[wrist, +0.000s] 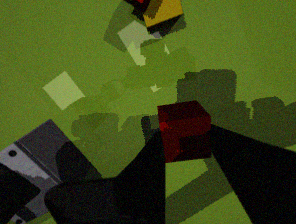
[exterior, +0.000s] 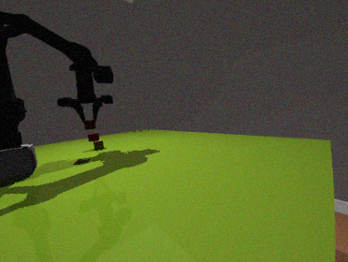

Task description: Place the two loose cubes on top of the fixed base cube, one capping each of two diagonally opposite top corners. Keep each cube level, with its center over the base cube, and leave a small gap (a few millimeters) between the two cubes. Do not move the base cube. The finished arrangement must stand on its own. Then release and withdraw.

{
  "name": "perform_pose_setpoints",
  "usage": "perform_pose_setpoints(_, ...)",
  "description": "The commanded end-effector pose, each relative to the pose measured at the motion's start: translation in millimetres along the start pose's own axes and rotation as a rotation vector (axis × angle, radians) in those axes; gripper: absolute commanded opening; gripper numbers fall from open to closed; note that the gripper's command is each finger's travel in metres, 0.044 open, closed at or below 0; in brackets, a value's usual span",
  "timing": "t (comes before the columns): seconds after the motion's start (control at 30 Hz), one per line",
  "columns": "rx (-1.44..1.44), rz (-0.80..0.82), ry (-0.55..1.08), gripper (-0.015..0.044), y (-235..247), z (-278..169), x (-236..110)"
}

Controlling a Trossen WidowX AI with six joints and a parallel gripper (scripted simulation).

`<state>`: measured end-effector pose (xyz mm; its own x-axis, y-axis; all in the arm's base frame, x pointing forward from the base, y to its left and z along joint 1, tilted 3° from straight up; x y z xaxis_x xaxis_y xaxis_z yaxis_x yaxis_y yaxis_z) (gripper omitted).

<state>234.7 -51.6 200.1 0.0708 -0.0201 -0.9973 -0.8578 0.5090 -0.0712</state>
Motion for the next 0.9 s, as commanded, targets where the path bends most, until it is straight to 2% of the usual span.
perform_pose_setpoints(0.0,0.092,-0.004,-0.004,0.0105,-1.8,4.1,-2.1)
perform_pose_setpoints(0.87,0.893,-0.001,-0.009,0.0105,-10.7,35.9,-2.9)
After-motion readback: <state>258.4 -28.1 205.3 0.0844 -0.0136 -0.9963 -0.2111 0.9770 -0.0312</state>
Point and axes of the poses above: the point midway between the two fingers, 35 mm back from their tips, its own x axis out along the fingers, its own y axis across the jaws, z = x × y, the point moved 10 cm from there along -x, back along the fingers
